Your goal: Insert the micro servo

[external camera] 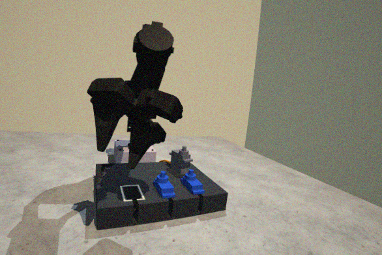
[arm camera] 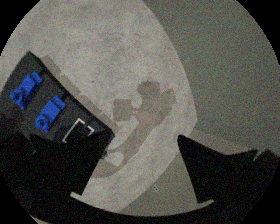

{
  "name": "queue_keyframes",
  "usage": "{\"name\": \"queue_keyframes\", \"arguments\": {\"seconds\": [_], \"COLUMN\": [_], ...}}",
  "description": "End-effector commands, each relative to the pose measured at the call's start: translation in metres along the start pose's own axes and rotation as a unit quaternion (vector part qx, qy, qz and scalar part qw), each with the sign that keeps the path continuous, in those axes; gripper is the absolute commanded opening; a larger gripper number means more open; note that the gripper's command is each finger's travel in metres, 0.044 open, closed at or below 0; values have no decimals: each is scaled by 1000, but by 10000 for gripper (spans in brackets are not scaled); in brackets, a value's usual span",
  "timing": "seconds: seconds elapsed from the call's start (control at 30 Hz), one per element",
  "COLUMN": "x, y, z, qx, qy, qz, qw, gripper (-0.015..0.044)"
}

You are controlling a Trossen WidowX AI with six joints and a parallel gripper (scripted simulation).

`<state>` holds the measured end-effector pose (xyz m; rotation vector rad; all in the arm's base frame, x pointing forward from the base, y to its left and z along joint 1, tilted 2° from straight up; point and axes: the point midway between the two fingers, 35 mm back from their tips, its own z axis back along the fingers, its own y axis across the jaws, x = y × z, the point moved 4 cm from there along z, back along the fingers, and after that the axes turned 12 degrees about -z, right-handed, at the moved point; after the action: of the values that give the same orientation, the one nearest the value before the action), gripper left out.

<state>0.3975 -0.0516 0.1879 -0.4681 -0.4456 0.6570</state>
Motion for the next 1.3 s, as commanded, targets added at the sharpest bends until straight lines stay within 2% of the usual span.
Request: {"name": "queue_keyframes", "arguments": {"seconds": [0.0,0.3,0.6,0.93,1.27], "x": [4,8,9,6,0], "y": [16,45,74,105,135], "z": [7,22,37,55,73], "qx": [21,58,91,122,147], "qy": [-6,-19,-39,-67,-102], "qz": [76,224,367,515,646], "qw": [997,973,925,846,742], "gripper": [440,440,440,440,440]}}
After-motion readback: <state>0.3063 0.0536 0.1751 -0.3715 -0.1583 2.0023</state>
